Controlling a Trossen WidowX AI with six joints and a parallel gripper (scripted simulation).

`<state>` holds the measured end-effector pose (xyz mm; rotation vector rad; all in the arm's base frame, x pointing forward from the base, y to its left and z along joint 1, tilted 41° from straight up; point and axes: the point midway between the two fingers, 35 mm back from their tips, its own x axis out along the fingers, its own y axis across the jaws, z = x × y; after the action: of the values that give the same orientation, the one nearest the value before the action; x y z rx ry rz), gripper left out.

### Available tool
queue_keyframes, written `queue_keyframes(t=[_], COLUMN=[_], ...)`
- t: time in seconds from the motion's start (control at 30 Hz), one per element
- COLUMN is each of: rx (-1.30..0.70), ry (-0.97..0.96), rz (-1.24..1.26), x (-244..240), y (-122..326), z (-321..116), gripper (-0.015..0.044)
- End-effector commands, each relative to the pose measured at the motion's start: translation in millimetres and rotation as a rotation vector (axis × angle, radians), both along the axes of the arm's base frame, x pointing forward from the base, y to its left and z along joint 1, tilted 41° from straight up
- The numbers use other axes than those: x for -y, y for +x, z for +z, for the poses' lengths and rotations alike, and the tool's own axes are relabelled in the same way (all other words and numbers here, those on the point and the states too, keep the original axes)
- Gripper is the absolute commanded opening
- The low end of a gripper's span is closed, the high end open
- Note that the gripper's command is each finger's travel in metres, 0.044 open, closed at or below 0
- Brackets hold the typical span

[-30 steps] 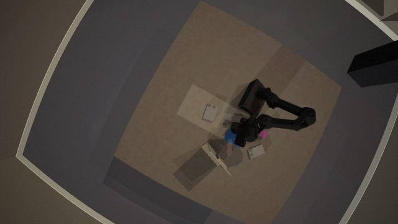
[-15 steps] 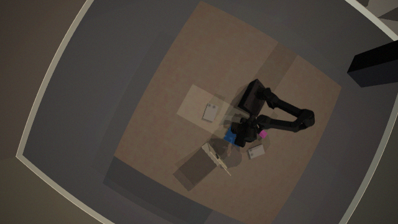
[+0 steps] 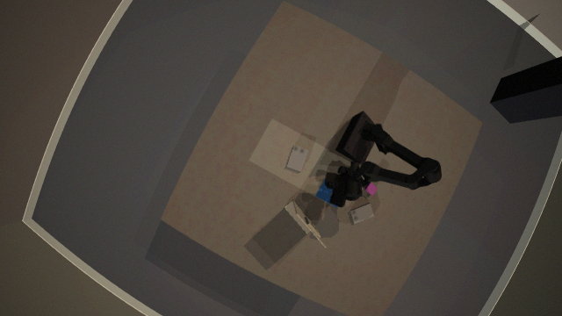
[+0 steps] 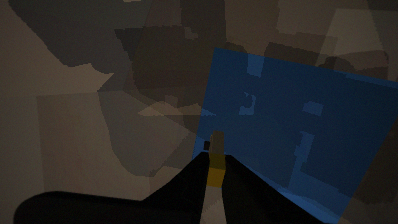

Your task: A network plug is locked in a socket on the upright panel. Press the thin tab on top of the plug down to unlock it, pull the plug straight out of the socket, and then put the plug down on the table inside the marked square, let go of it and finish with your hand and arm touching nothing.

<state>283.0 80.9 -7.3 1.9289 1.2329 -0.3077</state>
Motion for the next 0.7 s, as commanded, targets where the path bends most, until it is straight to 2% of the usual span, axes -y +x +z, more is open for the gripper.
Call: queue_keyframes(t=[0.0,0.67], rx=[-0.007,-0.007], ry=[-0.001,0.002], rz=[-0.003,-0.004], x=[-2.7,-16.2], y=[-1.9,-5.3], z=[-4.6,-19.2], gripper=[0.0000,0.0000])
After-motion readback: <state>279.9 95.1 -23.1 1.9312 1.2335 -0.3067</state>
